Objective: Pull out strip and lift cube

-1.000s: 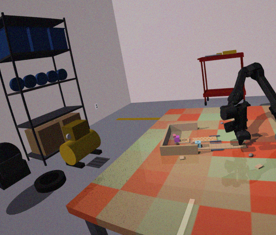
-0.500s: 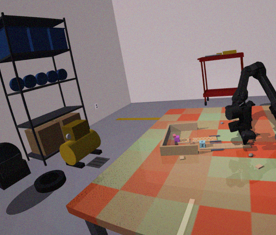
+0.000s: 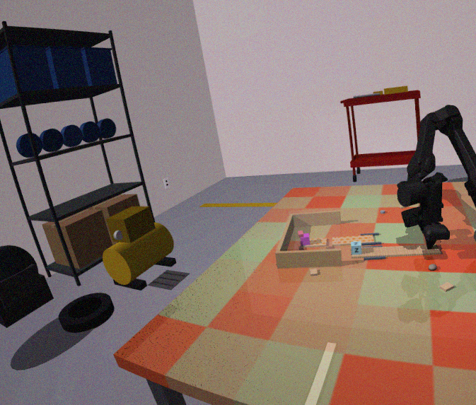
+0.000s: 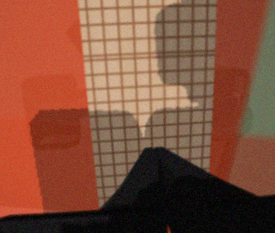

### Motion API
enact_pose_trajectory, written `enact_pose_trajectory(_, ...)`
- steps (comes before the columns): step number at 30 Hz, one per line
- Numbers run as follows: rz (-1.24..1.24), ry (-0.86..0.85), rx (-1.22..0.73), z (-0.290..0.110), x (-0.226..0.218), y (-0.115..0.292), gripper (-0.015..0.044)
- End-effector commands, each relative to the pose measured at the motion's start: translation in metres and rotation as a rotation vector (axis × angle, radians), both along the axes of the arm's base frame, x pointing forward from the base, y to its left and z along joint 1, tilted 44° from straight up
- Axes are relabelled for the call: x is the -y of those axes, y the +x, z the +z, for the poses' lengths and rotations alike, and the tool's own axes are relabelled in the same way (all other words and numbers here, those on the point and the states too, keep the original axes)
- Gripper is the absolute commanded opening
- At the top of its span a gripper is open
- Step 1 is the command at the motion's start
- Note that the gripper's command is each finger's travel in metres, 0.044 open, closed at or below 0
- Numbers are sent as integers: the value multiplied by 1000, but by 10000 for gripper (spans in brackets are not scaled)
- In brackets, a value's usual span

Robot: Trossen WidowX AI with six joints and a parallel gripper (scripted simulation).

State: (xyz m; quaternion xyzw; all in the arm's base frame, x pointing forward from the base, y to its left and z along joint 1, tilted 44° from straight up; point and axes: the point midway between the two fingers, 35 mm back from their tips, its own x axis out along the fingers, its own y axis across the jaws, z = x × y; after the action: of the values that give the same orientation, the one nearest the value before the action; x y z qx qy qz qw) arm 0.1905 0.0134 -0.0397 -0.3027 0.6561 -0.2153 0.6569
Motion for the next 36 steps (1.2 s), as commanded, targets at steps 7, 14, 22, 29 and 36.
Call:
enact_pose_trajectory(7, -12, -6, -20, -2, 5, -11, 0)
enact_pose_trajectory(14, -9, -2, -16, 23, -22, -3, 0)
enact_pose_trajectory(22, 15, -5, -44, 27, -29, 13, 79)
enact_pose_trajectory(29, 23, -6, -50, 26, -33, 36, 263)
enact_pose_trajectory(36, 23, -6, -49, 26, -37, 61, 440)
